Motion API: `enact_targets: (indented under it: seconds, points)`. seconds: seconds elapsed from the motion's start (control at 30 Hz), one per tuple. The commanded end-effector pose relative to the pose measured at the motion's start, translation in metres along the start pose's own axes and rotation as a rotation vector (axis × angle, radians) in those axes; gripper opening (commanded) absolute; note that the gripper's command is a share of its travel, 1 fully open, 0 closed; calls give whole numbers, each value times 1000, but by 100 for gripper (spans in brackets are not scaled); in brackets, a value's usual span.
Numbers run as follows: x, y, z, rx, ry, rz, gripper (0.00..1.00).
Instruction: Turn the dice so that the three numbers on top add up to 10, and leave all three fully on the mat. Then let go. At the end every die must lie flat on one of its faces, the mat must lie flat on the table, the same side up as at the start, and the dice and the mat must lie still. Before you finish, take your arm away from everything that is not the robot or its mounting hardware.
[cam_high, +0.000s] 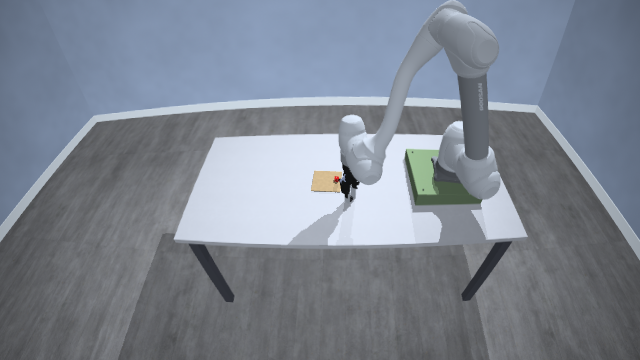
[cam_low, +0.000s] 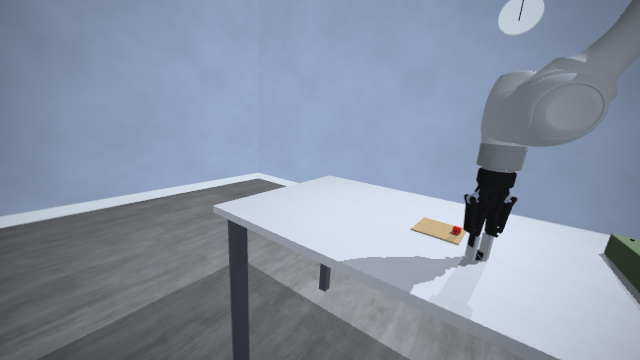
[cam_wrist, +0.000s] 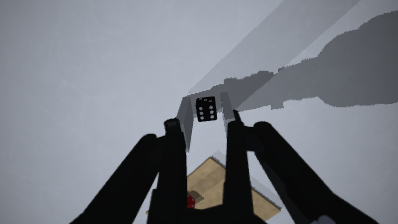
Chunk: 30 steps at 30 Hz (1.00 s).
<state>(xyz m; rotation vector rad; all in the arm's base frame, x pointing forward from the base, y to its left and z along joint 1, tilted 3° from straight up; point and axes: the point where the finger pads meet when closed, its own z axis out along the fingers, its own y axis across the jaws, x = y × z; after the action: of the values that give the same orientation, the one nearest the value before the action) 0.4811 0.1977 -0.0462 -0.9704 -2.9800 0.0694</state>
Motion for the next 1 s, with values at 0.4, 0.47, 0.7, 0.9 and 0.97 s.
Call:
enact_targets:
  seconds: [0.4, 0.47, 0.7, 0.9, 0.97]
  points:
    - [0, 0, 0, 0, 0, 0, 9]
    - [0, 0, 0, 0, 0, 0, 9]
    - [0, 0, 0, 0, 0, 0, 9]
    - [0, 0, 0, 0, 0, 0, 9]
    - [0, 0, 0, 0, 0, 0, 9]
